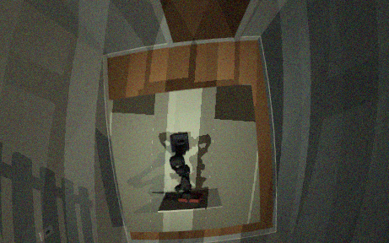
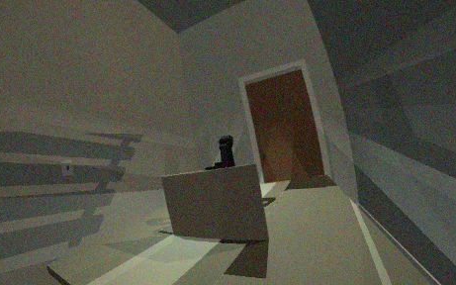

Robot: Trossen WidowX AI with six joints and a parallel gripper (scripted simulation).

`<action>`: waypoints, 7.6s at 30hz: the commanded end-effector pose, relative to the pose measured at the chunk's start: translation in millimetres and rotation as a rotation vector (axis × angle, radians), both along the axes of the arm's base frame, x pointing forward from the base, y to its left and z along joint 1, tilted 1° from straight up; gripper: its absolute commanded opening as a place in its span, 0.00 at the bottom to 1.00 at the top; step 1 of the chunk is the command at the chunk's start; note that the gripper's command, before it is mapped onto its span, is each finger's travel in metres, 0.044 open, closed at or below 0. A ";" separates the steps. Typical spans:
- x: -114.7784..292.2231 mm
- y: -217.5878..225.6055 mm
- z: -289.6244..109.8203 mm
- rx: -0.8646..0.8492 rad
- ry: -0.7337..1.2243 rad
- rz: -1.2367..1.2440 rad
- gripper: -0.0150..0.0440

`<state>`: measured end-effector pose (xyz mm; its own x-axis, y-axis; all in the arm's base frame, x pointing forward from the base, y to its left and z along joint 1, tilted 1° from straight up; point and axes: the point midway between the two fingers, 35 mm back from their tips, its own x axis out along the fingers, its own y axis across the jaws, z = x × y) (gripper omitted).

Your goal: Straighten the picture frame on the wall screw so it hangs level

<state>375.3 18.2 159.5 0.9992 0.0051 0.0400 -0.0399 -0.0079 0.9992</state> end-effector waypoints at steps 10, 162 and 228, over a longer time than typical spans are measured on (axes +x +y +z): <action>-76.1 1.7 2.3 0.247 0.043 -0.002 0.69; -122.6 3.4 54.7 0.161 0.010 0.002 0.69; -3.2 4.0 -1.4 0.160 0.001 0.003 0.69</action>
